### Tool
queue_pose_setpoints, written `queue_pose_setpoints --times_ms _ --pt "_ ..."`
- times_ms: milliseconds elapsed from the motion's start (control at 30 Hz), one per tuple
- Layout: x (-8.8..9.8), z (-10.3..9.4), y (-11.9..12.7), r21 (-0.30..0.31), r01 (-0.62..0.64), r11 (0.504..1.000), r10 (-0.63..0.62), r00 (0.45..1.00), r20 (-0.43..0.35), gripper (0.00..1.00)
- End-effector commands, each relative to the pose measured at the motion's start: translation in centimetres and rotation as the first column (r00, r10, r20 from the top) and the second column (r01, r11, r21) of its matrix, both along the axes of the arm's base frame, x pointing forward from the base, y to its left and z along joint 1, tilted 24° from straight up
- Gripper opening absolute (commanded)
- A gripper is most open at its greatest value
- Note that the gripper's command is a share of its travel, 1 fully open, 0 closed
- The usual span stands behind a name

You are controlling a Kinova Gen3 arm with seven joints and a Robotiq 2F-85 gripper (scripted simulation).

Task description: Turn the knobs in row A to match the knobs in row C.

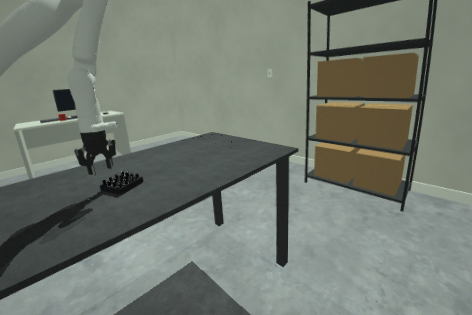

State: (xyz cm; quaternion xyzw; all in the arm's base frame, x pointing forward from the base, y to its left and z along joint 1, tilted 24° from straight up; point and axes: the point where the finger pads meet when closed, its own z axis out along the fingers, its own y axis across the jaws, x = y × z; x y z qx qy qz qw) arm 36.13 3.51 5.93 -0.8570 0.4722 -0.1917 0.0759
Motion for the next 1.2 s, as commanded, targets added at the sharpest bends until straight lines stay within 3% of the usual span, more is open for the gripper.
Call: queue_pose_setpoints --times_ms 0,1167 --pt "-0.3 0.1 0.0 -0.002 -0.002 1.000 0.002 1.000 -0.005 1.00" --pt "-2.0 4.6 0.3 0.001 -0.002 1.000 0.002 1.000 0.000 1.00"
